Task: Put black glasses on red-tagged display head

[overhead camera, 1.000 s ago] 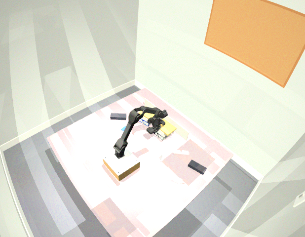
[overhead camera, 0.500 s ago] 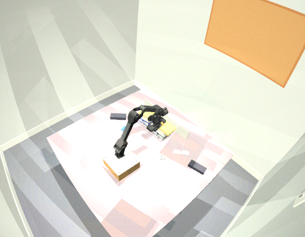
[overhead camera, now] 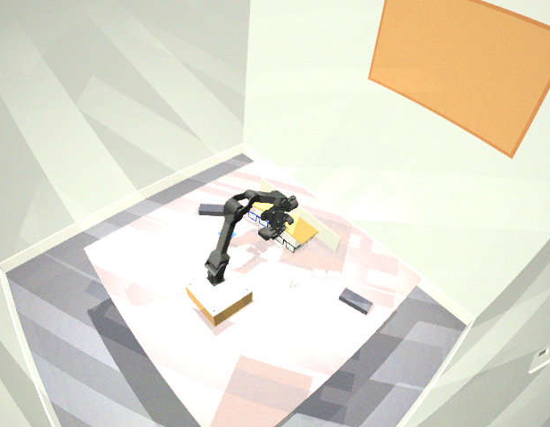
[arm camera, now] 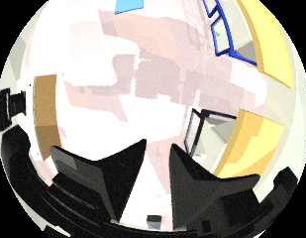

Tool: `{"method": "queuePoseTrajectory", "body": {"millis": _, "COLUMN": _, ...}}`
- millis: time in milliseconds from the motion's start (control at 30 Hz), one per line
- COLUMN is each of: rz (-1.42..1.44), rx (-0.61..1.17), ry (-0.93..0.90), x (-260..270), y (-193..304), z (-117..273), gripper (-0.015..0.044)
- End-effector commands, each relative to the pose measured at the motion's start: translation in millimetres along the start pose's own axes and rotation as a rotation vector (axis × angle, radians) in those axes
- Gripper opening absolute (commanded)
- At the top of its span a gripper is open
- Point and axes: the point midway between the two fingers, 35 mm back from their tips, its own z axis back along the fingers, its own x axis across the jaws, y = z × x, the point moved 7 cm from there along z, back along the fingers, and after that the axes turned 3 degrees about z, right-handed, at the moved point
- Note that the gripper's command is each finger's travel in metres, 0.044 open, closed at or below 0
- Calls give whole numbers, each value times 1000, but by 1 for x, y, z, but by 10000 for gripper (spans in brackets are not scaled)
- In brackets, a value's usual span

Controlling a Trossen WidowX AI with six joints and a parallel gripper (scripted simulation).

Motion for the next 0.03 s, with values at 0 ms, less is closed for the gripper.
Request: {"method": "queuePoseTrajectory", "body": {"millis": 0, "rz": 3, "rx": -3, "ry": 7, "x": 15, "y": -1, "z": 9, "gripper": 108}}
